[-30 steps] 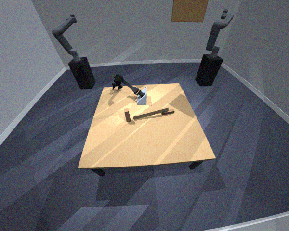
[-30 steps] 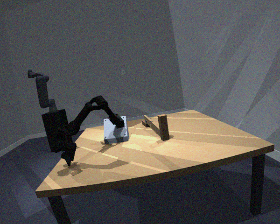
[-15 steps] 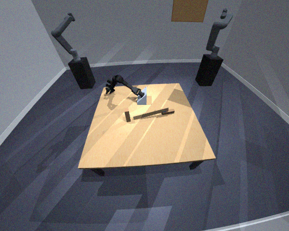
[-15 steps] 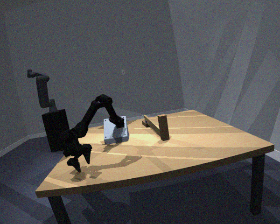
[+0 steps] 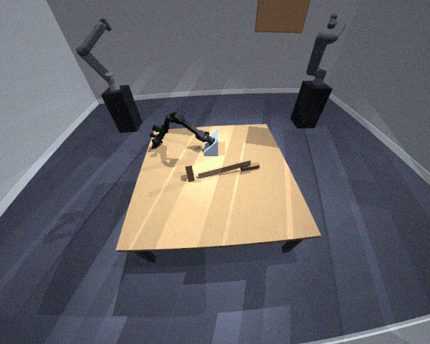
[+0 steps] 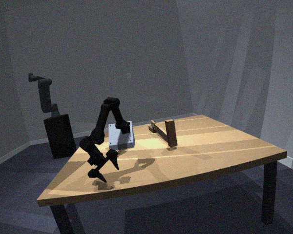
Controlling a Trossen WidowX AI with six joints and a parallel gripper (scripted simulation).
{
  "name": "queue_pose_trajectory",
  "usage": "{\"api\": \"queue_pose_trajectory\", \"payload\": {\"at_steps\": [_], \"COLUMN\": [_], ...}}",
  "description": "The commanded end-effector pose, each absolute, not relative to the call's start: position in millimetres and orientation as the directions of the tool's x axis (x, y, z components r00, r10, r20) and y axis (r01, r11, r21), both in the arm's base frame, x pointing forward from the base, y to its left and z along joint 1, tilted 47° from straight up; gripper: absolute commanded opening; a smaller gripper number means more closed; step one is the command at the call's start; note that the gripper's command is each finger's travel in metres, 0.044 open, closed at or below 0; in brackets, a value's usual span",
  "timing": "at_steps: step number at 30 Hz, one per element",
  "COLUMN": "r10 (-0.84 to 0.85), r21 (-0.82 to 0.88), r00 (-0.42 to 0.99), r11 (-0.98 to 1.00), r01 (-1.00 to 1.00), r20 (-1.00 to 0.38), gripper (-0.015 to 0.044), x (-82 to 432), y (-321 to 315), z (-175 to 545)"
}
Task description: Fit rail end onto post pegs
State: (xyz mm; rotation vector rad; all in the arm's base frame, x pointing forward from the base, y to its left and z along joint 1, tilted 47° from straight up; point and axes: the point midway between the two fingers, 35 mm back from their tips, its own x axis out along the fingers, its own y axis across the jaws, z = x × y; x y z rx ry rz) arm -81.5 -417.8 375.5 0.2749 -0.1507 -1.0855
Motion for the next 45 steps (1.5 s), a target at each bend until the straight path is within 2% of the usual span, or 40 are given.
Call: {"api": "queue_pose_trajectory", "payload": {"at_steps": [1,14,25,45], "r10": [-0.859,-0.761,-0.685,-0.481], "r21": [0.257,0.244,0.170,-0.022], "r00": [0.511,0.648,0.720,0.809], "r11": [0.493,0.623,0.701,0.863], "r01": [0.831,0.743,0.692,0.504], "r20": [-0.007,-0.032,-0.110,-0.337], "gripper": [0.0440,0.0440,0.0440,0.0440], "x": [-44.0,81.2,177.0,340.9], "y": [-422.0,-426.7,-413.5,-321.1], "z": [379.2,374.2,349.0,273.1]}}
